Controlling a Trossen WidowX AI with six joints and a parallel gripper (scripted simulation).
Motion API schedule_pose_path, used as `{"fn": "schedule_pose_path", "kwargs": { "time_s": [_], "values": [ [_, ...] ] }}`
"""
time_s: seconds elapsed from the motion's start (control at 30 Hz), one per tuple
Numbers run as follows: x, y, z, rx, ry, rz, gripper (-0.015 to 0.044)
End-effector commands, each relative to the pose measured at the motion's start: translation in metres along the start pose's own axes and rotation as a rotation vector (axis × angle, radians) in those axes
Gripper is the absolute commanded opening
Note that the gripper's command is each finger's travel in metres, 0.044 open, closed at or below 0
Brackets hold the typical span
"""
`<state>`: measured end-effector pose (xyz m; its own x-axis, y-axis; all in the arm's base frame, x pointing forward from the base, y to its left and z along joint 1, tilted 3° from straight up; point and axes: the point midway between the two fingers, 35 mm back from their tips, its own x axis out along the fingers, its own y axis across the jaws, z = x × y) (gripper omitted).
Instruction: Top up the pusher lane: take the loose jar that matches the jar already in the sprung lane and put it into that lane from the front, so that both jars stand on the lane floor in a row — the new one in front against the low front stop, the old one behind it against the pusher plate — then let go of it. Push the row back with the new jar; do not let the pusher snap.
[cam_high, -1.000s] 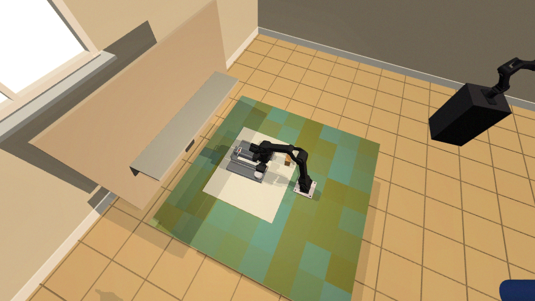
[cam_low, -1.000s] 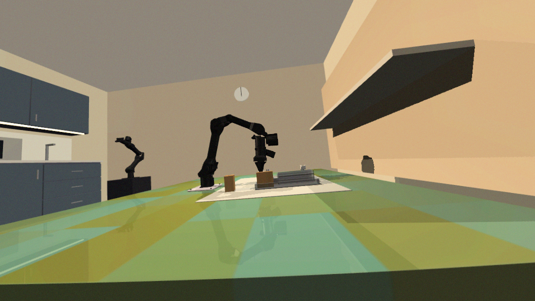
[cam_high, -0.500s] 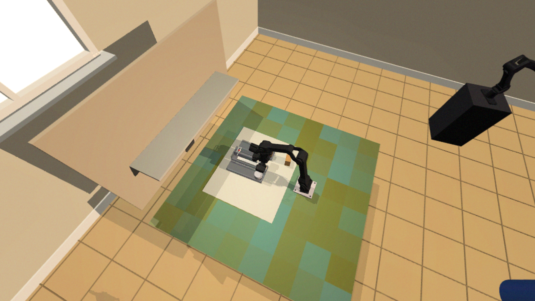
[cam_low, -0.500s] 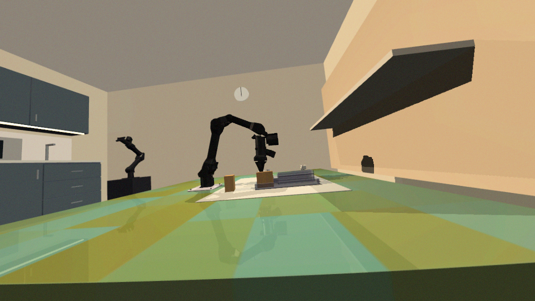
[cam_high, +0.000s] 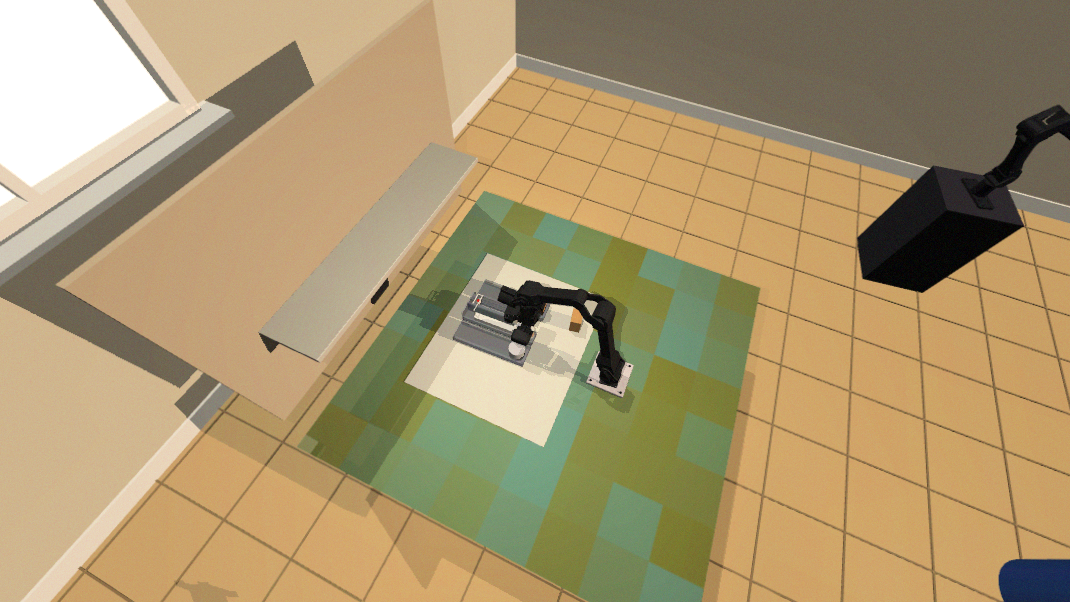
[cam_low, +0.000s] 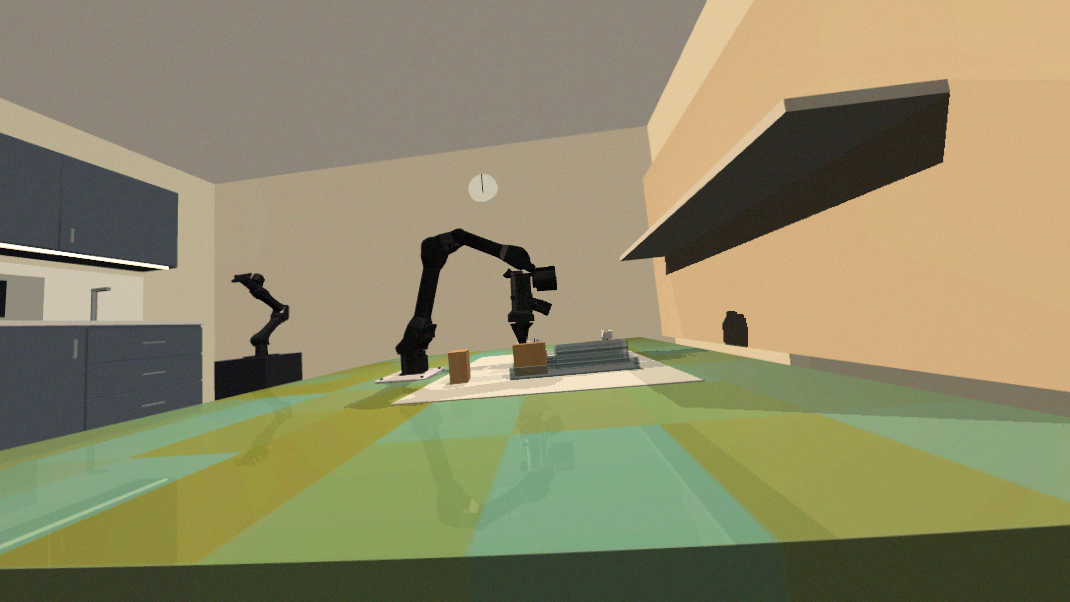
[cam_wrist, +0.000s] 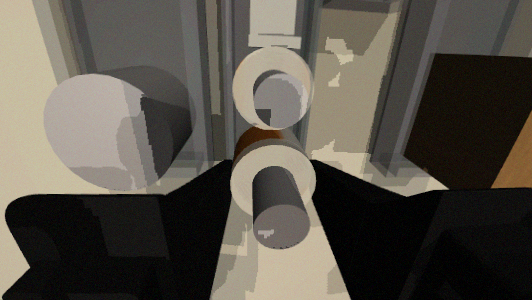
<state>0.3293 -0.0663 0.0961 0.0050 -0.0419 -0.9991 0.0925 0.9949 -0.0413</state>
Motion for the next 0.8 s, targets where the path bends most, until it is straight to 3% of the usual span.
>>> {"fn": "schedule_pose_path", "kwargs": {
  "time_s": [0.0, 0.77],
  "values": [
    [-0.0044, 0.0, 0.0088, 0.005, -0.035, -0.003, 0.0],
    [-0.0046, -0.0001, 0.0119, 0.005, -0.035, -0.003, 0.0]
  ]
}}
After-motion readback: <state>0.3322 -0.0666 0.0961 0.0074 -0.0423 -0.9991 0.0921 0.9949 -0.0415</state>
